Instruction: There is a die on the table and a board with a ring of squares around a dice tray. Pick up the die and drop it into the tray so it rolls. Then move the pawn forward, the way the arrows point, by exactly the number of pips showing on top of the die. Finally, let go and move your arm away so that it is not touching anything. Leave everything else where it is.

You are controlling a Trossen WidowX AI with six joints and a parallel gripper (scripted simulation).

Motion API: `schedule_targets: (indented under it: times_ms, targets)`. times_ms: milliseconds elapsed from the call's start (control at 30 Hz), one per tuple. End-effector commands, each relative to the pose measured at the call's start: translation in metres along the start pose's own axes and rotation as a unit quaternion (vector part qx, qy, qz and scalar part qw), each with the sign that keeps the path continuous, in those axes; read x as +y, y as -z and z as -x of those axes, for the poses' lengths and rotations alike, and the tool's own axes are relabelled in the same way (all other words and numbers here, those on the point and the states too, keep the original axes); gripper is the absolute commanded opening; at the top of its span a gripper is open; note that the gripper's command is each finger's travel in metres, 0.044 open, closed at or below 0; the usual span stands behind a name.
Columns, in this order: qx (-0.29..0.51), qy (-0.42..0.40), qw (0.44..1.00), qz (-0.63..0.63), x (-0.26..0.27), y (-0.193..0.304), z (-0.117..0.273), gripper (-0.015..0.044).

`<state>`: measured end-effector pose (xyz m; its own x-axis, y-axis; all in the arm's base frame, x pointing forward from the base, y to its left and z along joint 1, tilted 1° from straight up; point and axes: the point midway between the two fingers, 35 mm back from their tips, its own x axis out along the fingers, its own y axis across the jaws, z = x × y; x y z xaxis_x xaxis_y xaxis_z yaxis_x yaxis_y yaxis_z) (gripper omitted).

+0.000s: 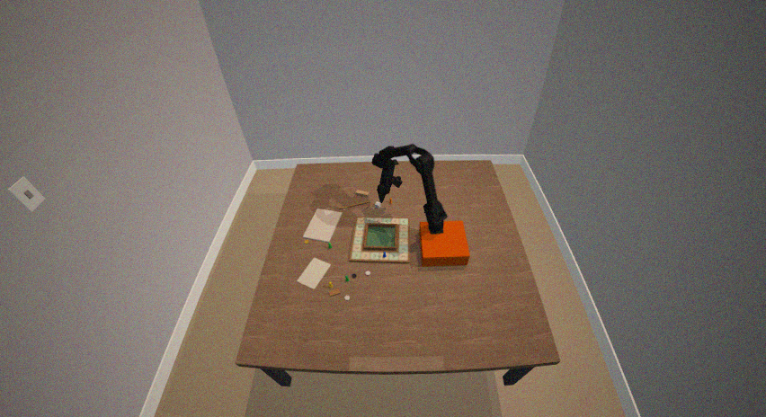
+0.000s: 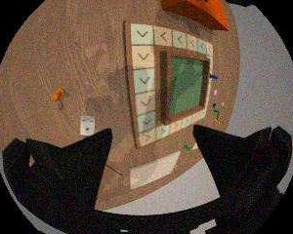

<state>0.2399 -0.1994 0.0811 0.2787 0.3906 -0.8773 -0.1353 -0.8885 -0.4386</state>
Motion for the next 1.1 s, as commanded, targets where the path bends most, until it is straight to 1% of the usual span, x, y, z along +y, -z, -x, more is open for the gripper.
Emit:
schedule_targets:
  times_ms: [0,67,133,267,400,533,800,1067]
  targets:
    - [-0.001,-0.001,1.0,0.008,0.0,0.0,0.0,0.0374]
    - [-0.008,-0.011,0.997,0.076,0.004,0.001,-0.002,0.0321]
    - [-0.02,-0.025,0.983,0.18,0.01,0.003,-0.005,0.0275]
    - [-0.053,-0.044,0.923,0.379,0.022,0.007,-0.01,0.0275]
    - [-0.091,-0.052,0.822,0.56,0.033,0.011,-0.015,0.0275]
    - [-0.133,-0.048,0.689,0.711,0.045,0.016,-0.019,0.0275]
    - [-0.182,-0.031,0.523,0.832,0.057,0.024,-0.024,0.0275]
    - [-0.22,0.002,0.339,0.915,0.067,0.031,-0.027,0.0275]
